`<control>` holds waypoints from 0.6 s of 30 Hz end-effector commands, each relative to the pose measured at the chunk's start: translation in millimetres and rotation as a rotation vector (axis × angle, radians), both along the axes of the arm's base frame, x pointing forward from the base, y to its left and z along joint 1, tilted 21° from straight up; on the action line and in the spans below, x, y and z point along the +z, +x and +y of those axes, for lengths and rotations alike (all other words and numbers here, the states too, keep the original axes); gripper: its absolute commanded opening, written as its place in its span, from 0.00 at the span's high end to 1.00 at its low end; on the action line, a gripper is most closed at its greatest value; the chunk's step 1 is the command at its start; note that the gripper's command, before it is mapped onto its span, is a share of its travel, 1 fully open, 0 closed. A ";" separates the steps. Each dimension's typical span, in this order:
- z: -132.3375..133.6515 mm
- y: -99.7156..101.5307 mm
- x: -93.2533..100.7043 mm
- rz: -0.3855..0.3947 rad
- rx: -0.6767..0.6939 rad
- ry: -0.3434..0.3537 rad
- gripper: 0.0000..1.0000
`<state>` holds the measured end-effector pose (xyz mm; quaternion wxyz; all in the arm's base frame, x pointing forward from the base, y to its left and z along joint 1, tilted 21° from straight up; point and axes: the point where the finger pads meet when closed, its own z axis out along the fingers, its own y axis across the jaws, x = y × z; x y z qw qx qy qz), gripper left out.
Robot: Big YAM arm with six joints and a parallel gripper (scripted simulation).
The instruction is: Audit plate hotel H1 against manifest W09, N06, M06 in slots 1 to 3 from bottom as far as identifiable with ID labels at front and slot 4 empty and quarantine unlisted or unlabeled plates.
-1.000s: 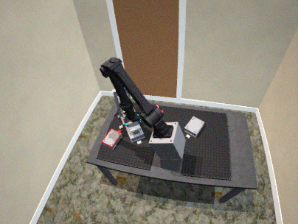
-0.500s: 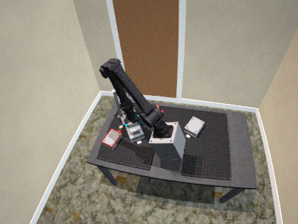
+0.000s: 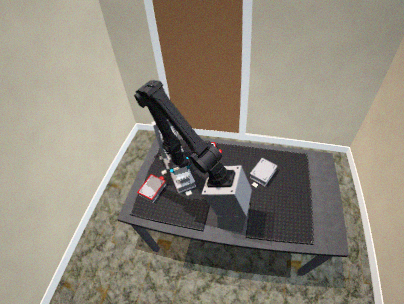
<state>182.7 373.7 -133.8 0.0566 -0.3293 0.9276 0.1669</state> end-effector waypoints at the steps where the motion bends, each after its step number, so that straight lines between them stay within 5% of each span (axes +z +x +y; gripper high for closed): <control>1: 10.1 4.0 0.7 -0.012 -0.005 0.020 0.14; 3: 16.1 7.0 10.1 -0.024 -0.003 0.041 0.14; 18: 13.2 3.4 -9.0 -0.011 -0.005 0.019 0.14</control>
